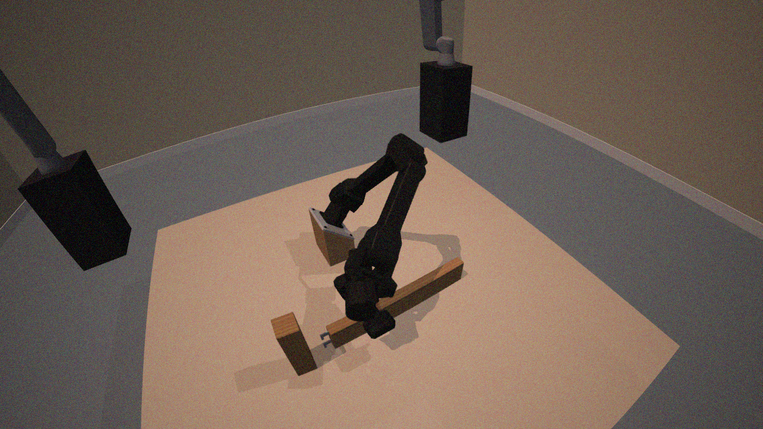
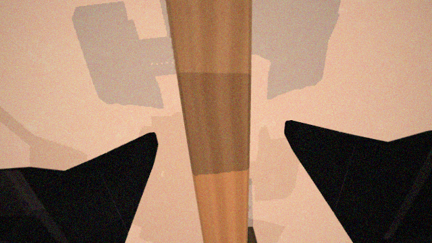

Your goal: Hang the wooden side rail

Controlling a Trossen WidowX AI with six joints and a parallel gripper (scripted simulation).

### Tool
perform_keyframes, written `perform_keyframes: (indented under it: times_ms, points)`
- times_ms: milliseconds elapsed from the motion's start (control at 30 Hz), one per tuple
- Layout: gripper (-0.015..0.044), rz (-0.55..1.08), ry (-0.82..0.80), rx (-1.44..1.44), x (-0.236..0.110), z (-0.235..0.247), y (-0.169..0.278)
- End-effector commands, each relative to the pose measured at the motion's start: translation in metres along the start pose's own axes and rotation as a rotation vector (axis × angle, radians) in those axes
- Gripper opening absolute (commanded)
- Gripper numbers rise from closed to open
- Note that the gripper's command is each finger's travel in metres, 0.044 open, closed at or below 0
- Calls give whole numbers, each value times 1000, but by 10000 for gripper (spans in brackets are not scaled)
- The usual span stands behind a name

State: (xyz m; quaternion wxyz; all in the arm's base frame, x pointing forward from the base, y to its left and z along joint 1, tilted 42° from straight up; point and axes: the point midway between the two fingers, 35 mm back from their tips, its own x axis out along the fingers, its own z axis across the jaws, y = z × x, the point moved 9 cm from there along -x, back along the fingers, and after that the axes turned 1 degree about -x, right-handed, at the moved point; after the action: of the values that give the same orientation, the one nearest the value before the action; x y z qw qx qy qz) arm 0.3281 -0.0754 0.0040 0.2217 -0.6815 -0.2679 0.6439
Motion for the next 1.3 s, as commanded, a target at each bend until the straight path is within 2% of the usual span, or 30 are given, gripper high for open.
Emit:
perform_keyframes:
  times_ms: [0, 200, 600, 767, 900, 1267]
  points:
    - [440, -10, -9, 7, 9, 2, 0]
    - [440, -11, -9, 7, 13, 3, 0]
    - [125, -11, -9, 7, 13, 3, 0]
    - [92, -11, -9, 7, 13, 3, 0]
    - [0, -11, -9, 7, 13, 3, 0]
    - [0, -11, -9, 48, 12, -1, 0]
